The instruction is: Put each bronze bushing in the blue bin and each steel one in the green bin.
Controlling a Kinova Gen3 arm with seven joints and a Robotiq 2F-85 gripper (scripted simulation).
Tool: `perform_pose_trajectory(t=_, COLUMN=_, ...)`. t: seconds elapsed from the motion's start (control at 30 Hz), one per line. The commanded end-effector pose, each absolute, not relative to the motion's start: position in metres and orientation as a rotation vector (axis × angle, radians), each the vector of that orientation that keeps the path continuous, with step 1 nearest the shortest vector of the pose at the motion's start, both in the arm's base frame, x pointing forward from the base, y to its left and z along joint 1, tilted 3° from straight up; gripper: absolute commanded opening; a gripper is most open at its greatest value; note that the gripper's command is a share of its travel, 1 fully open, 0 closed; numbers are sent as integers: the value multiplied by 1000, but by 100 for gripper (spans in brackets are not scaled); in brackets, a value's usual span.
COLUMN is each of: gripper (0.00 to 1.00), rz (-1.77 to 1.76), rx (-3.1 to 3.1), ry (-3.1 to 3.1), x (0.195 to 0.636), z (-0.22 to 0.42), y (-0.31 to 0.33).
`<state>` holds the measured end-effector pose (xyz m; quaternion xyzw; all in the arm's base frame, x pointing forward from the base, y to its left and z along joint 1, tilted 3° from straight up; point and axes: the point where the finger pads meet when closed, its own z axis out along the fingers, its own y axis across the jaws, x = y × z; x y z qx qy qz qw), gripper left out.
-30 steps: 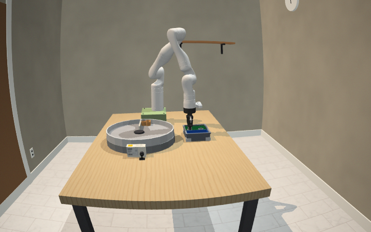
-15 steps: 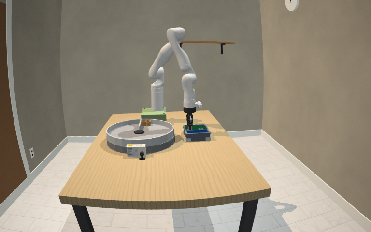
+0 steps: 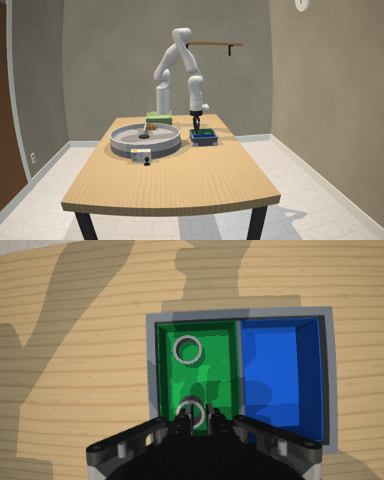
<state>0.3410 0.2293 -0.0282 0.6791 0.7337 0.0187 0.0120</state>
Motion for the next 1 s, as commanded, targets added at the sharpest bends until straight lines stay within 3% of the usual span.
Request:
perform_pose_trajectory(t=0.0, gripper=16, rz=64, rx=2118, ry=2286, x=342, z=-26, y=230)
perform_pose_trajectory(t=0.97, gripper=16, rz=65, rx=2118, ry=2286, x=342, z=-18, y=230)
